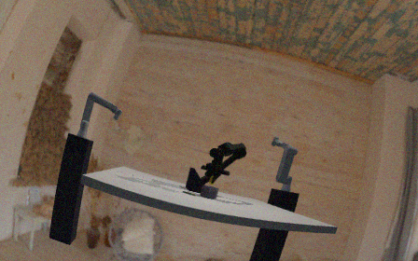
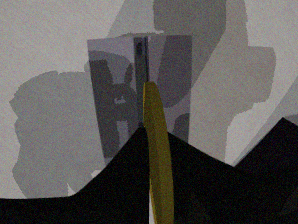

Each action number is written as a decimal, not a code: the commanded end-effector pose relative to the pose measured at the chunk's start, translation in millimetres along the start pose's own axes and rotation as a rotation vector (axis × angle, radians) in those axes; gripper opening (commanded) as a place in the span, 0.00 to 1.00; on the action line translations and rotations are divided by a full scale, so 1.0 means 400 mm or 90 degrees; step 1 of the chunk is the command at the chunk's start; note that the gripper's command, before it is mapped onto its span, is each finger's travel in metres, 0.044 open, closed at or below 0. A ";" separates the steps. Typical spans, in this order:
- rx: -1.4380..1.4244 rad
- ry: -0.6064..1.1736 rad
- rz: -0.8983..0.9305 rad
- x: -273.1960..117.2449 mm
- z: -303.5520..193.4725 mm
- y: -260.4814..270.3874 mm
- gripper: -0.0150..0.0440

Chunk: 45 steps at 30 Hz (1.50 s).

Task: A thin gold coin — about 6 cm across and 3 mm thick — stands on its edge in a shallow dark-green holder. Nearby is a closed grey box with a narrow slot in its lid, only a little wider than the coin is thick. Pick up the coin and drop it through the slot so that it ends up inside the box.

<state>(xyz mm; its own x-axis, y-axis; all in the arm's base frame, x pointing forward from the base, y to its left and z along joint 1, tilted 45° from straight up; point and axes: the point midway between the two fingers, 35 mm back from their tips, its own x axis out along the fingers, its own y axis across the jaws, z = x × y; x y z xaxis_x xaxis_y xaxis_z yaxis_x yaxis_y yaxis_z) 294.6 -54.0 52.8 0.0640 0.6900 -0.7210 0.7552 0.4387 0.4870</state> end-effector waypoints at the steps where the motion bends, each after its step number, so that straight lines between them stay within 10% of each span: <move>1: 0.004 0.002 0.002 0.007 -0.001 -0.001 0.25; 18: 0.004 0.002 0.002 0.025 -0.003 -0.001 0.25; 24: 0.000 0.000 0.000 0.019 -0.001 0.000 0.52; 33: 0.000 0.000 0.000 0.019 -0.001 0.000 0.53; 45: 0.004 0.005 0.001 -0.125 -0.010 -0.006 1.00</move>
<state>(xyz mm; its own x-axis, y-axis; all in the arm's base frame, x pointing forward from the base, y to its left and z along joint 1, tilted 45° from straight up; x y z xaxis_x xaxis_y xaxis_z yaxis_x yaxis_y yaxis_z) 288.8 -70.1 72.6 0.0496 0.7001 -0.7123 0.7626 0.4340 0.4796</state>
